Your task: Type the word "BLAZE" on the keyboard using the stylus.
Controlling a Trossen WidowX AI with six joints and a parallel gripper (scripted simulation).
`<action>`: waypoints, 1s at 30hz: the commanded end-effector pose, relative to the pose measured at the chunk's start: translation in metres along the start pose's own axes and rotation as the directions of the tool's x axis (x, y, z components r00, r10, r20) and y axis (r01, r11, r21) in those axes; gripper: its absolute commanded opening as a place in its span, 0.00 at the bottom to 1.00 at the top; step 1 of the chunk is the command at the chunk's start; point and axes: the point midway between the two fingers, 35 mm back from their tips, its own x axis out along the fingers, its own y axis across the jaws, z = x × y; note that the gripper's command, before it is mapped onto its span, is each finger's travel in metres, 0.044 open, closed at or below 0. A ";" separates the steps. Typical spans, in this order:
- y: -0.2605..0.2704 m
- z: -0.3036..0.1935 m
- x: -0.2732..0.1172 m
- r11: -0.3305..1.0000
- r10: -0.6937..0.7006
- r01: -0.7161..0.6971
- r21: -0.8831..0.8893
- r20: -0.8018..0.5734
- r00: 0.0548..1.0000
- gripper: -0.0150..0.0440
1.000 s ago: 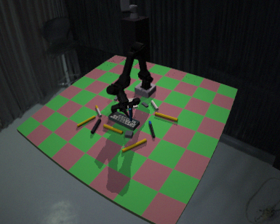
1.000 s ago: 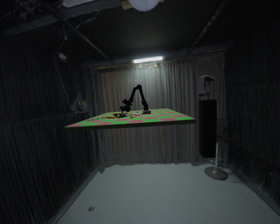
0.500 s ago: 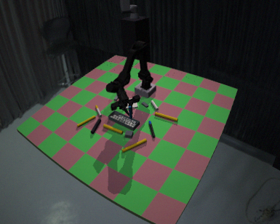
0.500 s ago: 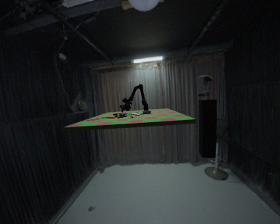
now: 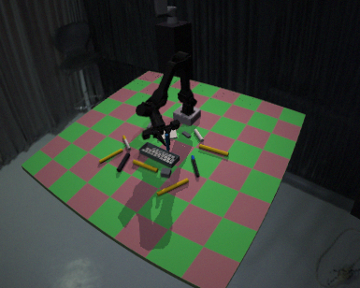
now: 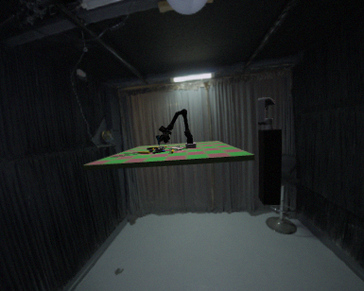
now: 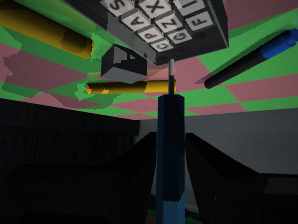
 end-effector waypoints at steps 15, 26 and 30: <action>0.001 -0.004 -0.002 1.000 0.002 -0.002 -0.016 -0.008 1.000 0.39; 0.003 0.002 -0.006 1.000 0.001 -0.001 -0.007 0.004 1.000 0.25; 0.009 0.011 -0.020 1.000 -0.001 0.001 -0.011 0.012 1.000 0.25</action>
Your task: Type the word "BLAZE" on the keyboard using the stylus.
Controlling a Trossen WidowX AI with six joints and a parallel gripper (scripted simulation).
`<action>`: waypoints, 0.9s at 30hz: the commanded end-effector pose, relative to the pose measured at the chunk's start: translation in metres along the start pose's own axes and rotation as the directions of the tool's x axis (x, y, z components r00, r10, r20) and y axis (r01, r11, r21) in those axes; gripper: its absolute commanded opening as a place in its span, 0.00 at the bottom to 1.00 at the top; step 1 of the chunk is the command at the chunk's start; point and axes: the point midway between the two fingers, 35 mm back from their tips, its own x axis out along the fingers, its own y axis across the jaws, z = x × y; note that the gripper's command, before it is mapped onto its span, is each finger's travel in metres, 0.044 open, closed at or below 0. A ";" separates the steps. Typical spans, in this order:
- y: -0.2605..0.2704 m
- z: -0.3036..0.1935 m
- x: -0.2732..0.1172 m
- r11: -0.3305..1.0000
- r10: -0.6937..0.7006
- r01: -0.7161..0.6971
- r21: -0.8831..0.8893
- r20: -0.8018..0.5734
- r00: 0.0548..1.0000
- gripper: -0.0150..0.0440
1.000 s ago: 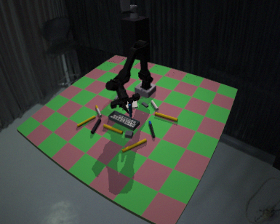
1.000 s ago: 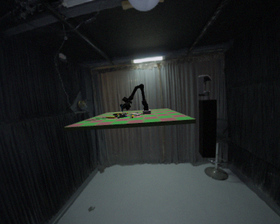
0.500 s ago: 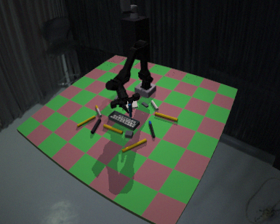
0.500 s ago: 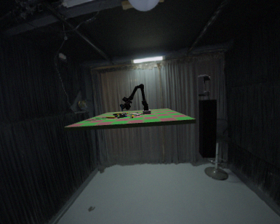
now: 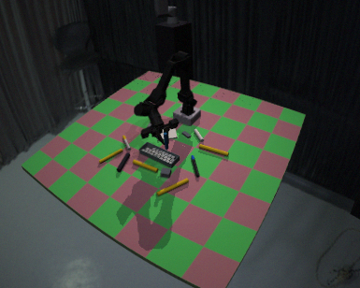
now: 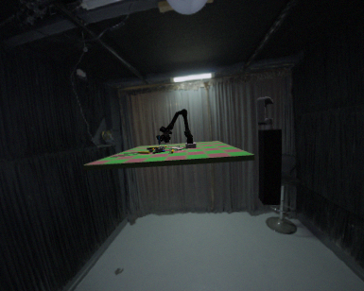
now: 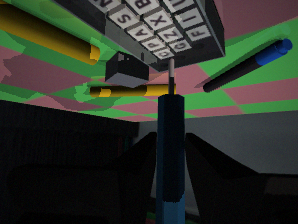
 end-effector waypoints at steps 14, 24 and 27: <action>0.016 0.022 -0.053 1.000 0.004 -0.005 -0.012 -0.015 1.000 0.25; 0.016 0.040 -0.043 1.000 0.005 -0.005 -0.012 -0.013 1.000 0.25; 0.016 0.040 -0.043 1.000 0.005 -0.005 -0.012 -0.013 1.000 0.25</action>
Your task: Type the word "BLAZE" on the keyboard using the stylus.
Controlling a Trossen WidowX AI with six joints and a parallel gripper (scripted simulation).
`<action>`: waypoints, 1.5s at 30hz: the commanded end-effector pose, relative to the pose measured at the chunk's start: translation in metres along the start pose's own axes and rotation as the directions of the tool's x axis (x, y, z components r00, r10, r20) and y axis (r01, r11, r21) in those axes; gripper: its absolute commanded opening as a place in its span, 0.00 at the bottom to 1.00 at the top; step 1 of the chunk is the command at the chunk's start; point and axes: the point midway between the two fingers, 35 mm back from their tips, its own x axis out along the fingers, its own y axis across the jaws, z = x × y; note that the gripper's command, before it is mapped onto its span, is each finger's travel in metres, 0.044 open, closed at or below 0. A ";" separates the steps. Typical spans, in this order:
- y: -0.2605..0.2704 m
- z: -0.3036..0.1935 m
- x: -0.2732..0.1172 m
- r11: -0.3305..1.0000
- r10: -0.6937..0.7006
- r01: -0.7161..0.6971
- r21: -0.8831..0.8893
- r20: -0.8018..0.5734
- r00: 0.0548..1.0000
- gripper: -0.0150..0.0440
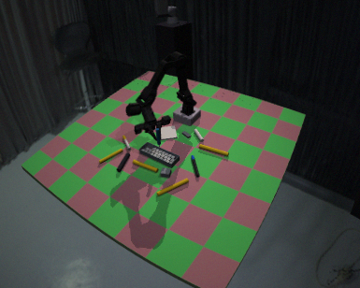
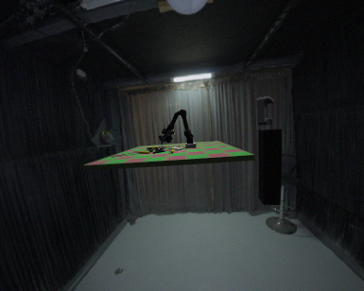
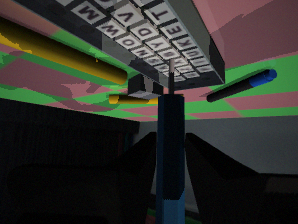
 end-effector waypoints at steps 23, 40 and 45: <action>-0.002 0.008 0.005 1.000 -0.006 0.006 0.005 -0.003 1.000 0.39; -0.002 0.012 0.007 1.000 -0.006 0.006 0.005 -0.003 1.000 0.39; -0.002 0.013 0.008 1.000 -0.006 0.006 0.005 -0.003 1.000 0.39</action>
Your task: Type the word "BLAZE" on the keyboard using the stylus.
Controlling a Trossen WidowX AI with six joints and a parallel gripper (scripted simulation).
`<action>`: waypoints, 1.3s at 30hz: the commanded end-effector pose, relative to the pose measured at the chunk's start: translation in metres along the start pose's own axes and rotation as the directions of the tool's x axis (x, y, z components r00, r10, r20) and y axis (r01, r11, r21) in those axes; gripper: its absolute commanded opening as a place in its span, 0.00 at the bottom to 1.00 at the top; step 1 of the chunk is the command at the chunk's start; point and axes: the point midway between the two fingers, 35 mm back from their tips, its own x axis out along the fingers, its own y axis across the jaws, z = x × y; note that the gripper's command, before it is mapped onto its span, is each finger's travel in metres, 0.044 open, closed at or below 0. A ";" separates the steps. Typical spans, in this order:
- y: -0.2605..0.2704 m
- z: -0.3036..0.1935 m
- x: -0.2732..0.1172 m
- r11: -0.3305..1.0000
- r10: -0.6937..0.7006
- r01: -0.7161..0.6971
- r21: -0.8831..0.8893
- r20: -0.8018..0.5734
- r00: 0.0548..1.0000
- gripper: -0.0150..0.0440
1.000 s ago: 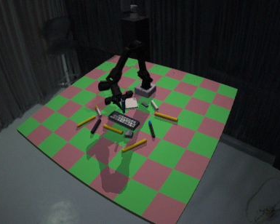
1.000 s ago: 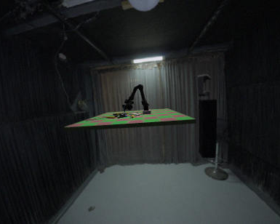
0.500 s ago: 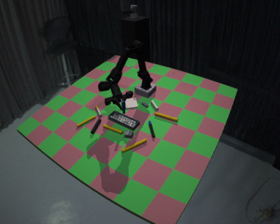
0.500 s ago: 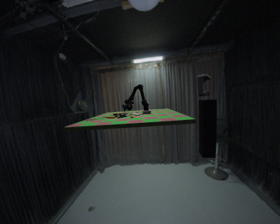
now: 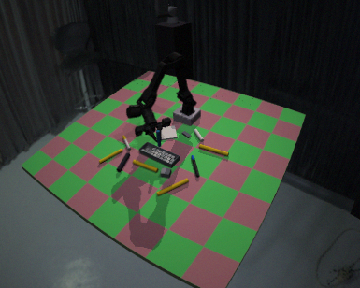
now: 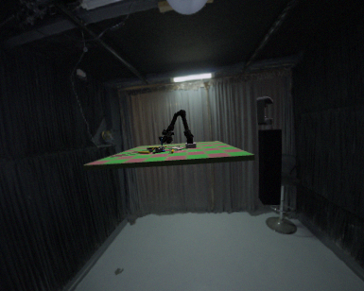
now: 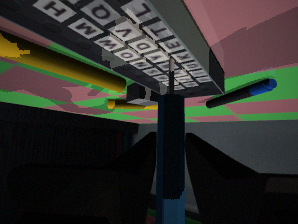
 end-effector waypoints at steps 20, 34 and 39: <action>-0.001 0.006 0.004 1.000 -0.005 0.005 0.011 -0.002 1.000 0.39; -0.001 0.010 0.006 1.000 -0.005 0.005 0.011 -0.002 1.000 0.39; -0.001 0.012 0.007 1.000 -0.005 0.005 0.011 -0.002 1.000 0.39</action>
